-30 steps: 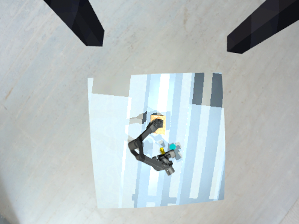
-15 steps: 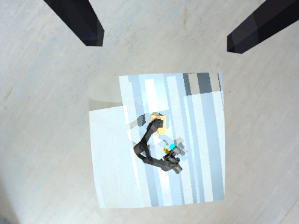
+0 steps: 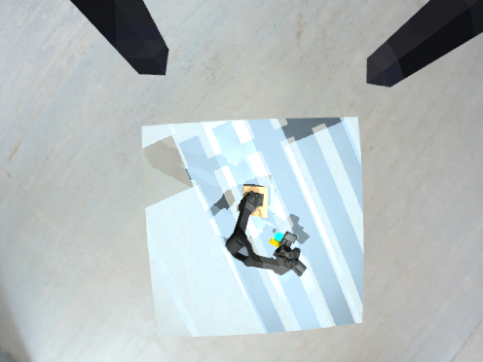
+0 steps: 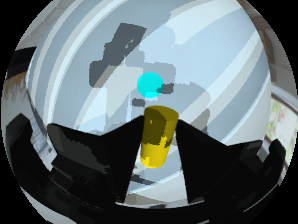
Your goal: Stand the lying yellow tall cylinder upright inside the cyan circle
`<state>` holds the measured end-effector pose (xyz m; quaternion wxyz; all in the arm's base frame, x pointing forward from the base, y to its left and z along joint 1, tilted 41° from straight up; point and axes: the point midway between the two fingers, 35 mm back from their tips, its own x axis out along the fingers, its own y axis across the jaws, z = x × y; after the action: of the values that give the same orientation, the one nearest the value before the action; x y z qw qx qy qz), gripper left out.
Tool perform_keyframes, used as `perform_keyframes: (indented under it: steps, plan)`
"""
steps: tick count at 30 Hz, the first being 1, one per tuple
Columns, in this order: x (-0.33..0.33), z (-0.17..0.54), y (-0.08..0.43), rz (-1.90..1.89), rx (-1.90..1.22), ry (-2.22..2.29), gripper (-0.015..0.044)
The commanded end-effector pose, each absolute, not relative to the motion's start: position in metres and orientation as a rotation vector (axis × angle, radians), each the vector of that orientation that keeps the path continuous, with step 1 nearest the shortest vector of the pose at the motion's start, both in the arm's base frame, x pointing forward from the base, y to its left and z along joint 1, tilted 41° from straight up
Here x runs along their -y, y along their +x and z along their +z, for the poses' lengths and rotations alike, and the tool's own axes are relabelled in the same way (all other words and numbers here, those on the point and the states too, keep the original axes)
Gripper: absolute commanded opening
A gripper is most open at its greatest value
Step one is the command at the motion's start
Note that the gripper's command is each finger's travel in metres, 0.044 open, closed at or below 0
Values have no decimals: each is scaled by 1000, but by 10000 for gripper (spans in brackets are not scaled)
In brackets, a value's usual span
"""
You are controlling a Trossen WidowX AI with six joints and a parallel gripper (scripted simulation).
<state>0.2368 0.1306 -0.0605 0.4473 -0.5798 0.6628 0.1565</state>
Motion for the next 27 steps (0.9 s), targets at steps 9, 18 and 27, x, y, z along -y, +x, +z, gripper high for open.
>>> perform_keyframes:
  steps: [9, 18, 27]
  plan:
    - [-144, -75, 228, 517, -1646, -1562, 105]
    - [-140, -81, 227, 568, -1659, -1501, 105]
    - [-136, -88, 225, 623, -1667, -1437, 105]
